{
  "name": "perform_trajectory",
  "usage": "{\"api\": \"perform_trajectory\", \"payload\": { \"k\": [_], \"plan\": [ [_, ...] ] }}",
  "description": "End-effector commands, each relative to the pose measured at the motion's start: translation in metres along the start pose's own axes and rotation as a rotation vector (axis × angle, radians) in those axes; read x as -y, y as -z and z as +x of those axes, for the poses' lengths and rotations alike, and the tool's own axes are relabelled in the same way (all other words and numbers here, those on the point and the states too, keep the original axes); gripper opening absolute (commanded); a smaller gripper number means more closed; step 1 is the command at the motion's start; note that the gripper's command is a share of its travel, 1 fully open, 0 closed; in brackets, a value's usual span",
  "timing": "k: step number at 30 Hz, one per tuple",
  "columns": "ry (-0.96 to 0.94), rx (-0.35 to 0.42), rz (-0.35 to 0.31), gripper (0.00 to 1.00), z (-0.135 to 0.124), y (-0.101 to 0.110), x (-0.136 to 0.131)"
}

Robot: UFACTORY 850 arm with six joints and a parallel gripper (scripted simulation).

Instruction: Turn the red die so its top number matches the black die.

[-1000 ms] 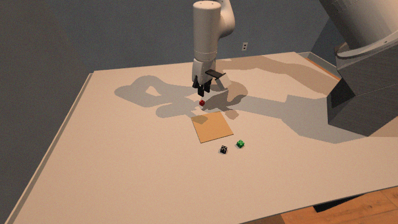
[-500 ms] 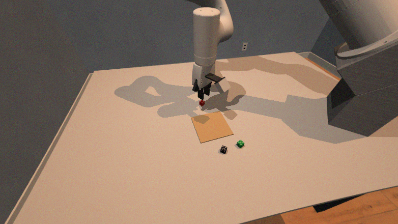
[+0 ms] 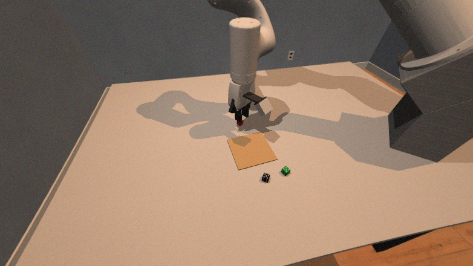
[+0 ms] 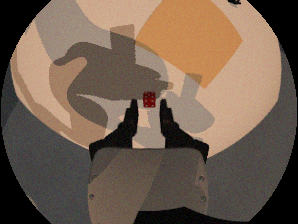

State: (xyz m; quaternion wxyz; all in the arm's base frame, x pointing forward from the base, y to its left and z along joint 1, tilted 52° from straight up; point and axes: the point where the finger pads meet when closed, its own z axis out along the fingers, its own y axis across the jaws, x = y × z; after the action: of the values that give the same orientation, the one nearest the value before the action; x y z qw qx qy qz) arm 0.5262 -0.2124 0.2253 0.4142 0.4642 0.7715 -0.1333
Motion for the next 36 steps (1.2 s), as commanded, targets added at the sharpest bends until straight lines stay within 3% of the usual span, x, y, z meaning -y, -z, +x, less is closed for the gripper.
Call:
{"api": "perform_trajectory", "payload": {
  "k": [1,36],
  "plan": [
    [0.000,0.000,-0.001,0.36,-0.0003,-0.0036,-0.0004],
    [0.000,0.000,-0.001,0.36,-0.0004,-0.0091,-0.0005]
  ]
}}
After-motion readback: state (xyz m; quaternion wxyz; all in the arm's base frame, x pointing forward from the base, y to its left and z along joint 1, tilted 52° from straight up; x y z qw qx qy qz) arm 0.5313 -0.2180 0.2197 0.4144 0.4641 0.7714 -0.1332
